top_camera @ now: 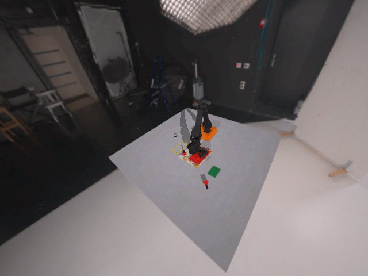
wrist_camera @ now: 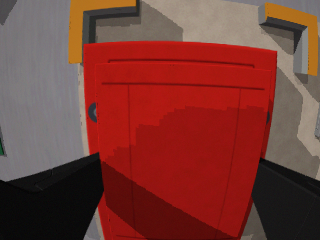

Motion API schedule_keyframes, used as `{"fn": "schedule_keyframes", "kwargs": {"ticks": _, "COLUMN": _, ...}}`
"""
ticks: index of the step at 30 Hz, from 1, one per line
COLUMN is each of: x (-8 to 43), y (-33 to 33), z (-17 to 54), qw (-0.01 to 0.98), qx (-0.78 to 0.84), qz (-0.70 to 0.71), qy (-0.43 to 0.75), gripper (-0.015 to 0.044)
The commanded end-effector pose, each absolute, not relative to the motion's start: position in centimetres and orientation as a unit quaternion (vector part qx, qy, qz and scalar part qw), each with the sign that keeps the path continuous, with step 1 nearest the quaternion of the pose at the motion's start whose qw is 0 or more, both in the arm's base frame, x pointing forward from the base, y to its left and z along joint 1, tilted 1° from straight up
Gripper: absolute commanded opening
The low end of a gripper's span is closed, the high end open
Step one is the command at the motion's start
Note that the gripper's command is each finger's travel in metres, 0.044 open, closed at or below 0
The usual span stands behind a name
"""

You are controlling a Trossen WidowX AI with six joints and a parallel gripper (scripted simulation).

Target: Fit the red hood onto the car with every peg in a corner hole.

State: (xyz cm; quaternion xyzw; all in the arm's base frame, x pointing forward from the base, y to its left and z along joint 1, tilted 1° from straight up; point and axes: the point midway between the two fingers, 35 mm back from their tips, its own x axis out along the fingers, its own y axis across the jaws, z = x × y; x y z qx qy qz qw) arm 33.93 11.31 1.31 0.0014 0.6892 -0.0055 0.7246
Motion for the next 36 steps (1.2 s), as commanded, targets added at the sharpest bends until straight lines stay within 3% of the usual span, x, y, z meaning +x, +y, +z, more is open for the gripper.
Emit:
{"fn": "schedule_keyframes", "kwargs": {"ticks": 1, "x": 33.9, "y": 11.3, "z": 1.3, "qw": 0.725, "qx": 0.001, "qz": -0.005, "qy": 0.689, "gripper": 0.0289}}
{"fn": "schedule_keyframes", "kwargs": {"ticks": 7, "x": 33.9, "y": 11.3, "z": 1.3, "qw": 0.725, "qx": 0.001, "qz": -0.005, "qy": 0.689, "gripper": 0.044}}
{"fn": "schedule_keyframes", "kwargs": {"ticks": 18, "x": 33.7, "y": 11.3, "z": 8.3, "qw": 0.722, "qx": 0.003, "qz": -0.004, "qy": 0.692, "gripper": 0.044}}
{"fn": "schedule_keyframes", "kwargs": {"ticks": 36, "x": 33.7, "y": 11.3, "z": 8.3, "qw": 0.722, "qx": 0.003, "qz": -0.004, "qy": 0.692, "gripper": 0.044}}
